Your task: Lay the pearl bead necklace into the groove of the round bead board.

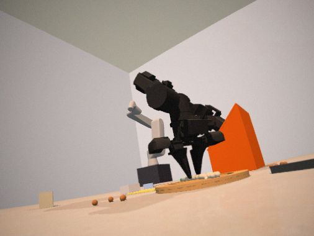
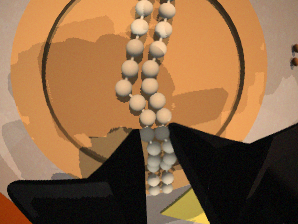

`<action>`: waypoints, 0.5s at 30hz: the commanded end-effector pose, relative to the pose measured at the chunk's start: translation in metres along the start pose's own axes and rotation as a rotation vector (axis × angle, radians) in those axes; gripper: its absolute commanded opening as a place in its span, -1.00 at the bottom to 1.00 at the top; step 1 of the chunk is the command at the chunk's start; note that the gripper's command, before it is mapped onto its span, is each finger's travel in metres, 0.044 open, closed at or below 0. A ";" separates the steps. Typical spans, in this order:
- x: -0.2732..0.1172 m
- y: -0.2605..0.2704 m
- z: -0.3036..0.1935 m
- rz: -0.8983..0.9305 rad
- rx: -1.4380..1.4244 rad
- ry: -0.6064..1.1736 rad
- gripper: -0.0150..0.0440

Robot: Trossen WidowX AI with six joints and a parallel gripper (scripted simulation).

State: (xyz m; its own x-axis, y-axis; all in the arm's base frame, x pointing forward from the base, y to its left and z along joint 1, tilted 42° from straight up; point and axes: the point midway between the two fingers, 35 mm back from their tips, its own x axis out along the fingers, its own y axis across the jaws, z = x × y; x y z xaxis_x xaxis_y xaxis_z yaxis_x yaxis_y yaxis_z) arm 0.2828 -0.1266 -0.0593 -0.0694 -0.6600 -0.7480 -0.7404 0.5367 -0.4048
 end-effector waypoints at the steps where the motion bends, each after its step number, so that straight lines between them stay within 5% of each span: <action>1: -0.002 0.000 0.000 -0.002 0.001 0.000 -0.49; 15: -0.006 0.012 0.002 -0.001 -0.005 0.003 -0.49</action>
State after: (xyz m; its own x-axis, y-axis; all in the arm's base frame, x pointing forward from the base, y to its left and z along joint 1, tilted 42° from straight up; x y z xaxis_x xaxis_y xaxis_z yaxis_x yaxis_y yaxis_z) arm 0.2802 -0.1203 -0.0577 -0.0717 -0.6602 -0.7477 -0.7426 0.5358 -0.4019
